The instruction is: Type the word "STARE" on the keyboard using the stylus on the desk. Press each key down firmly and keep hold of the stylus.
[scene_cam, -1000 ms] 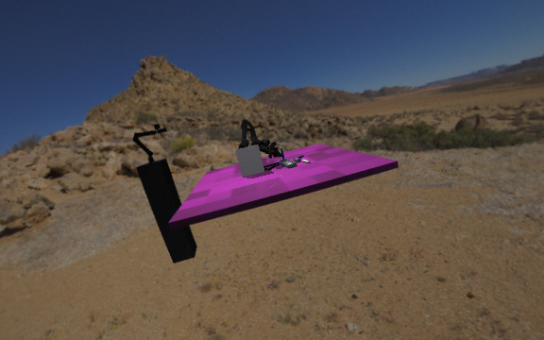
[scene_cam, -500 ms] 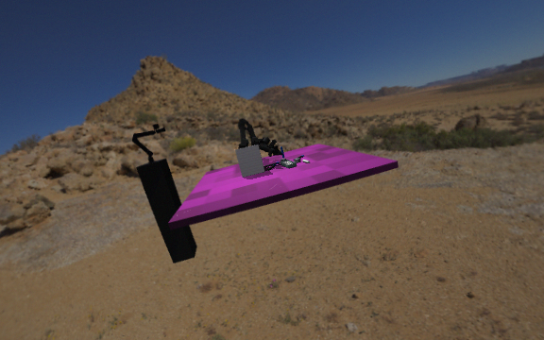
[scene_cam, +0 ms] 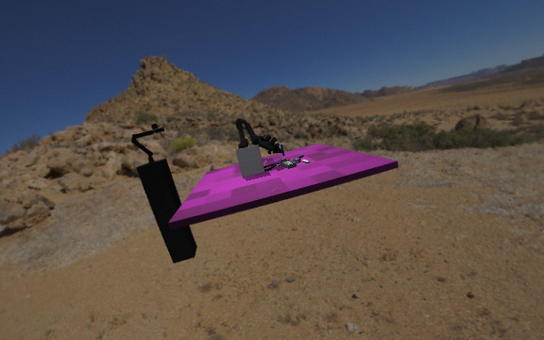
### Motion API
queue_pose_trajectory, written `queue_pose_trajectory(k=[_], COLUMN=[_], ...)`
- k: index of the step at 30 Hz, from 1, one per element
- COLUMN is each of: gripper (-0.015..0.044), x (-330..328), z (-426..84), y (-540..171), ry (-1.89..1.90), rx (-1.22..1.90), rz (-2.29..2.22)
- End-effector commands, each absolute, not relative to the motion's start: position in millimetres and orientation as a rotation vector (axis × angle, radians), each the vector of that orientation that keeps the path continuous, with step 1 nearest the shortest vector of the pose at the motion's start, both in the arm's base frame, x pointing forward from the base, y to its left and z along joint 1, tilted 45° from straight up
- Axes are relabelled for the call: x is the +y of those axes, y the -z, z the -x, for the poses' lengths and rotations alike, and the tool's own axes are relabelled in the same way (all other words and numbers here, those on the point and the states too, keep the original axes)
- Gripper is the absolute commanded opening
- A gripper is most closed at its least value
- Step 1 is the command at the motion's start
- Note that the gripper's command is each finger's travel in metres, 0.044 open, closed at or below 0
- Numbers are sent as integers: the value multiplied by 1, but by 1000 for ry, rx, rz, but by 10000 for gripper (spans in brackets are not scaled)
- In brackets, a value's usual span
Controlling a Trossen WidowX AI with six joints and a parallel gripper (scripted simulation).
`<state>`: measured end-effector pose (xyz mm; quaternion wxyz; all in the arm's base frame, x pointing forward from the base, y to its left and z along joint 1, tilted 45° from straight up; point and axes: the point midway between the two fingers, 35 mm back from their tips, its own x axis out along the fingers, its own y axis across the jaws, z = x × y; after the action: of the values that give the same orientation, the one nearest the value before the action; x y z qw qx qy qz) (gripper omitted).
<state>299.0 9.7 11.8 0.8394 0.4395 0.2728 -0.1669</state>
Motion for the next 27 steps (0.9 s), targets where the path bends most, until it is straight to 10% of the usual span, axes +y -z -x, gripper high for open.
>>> queue_pose_trajectory(k=[1, 27], gripper=[38, 0], x=[-10, -72], z=[-308, -310], y=[-2, 36], ry=[455, 771], rx=[602, 715], rz=[-956, -1037])
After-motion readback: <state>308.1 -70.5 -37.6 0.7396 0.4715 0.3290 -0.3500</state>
